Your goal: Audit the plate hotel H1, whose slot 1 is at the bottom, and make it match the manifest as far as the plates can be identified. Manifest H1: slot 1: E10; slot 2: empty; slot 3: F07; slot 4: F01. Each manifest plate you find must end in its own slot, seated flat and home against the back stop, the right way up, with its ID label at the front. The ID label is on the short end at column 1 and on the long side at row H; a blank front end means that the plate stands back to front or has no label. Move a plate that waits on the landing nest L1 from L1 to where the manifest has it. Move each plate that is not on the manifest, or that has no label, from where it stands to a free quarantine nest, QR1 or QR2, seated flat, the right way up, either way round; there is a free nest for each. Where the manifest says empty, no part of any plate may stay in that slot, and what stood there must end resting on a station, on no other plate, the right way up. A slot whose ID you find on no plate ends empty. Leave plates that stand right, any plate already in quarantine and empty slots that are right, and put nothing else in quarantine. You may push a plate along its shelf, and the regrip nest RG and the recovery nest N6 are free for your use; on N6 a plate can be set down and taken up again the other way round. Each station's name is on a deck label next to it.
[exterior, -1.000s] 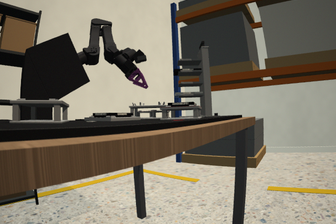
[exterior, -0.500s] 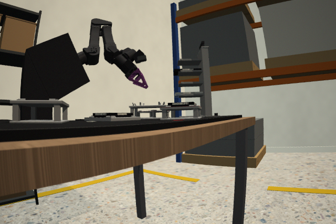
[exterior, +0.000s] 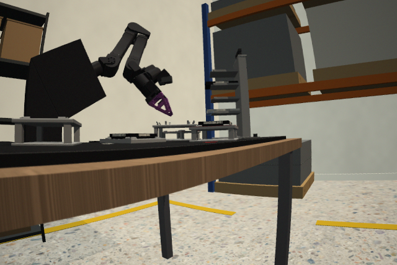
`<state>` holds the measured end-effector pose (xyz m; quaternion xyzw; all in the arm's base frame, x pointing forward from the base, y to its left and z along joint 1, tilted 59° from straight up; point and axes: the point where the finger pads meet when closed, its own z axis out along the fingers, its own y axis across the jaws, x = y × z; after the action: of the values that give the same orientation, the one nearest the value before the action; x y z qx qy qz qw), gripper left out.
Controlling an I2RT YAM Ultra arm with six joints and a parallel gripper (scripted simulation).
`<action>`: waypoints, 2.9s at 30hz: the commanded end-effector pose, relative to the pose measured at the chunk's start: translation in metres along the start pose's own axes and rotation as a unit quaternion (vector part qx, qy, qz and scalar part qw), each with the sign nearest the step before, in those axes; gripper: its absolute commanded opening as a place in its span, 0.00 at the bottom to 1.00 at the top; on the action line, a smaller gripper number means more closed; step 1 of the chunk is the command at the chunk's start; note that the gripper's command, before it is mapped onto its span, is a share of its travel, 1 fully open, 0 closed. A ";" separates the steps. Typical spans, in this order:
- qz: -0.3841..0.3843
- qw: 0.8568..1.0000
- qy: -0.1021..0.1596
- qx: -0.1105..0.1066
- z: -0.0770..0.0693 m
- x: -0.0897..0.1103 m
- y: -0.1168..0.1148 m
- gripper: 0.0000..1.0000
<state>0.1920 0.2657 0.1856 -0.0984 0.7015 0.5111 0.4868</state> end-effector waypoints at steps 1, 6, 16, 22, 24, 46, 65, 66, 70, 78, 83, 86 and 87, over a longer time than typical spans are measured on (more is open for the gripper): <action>0.000 0.999 -0.036 -0.007 0.006 -0.011 0.005 1.00; 0.000 0.999 -0.036 -0.007 0.008 -0.009 0.005 1.00; 0.000 0.999 -0.036 -0.007 0.011 -0.012 0.005 1.00; 0.000 0.999 -0.036 -0.007 0.016 -0.018 0.005 1.00; 0.000 0.999 -0.036 -0.007 0.018 -0.020 0.005 1.00; 0.000 0.999 -0.037 -0.007 0.035 -0.039 0.006 1.00; 0.000 0.999 -0.037 -0.007 0.049 -0.056 0.006 1.00; 0.000 0.999 -0.037 -0.007 0.050 -0.057 0.006 1.00; 0.000 0.999 -0.037 -0.007 0.053 -0.061 0.006 1.00; -0.001 0.999 -0.037 -0.007 0.060 -0.069 0.006 1.00; -0.001 0.999 -0.037 -0.007 0.063 -0.072 0.006 1.00; -0.001 0.999 -0.037 -0.007 0.065 -0.075 0.006 1.00; -0.001 0.999 -0.037 -0.007 0.066 -0.076 0.006 1.00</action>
<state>0.2591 0.2979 0.2436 -0.0889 0.6806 0.5217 0.5067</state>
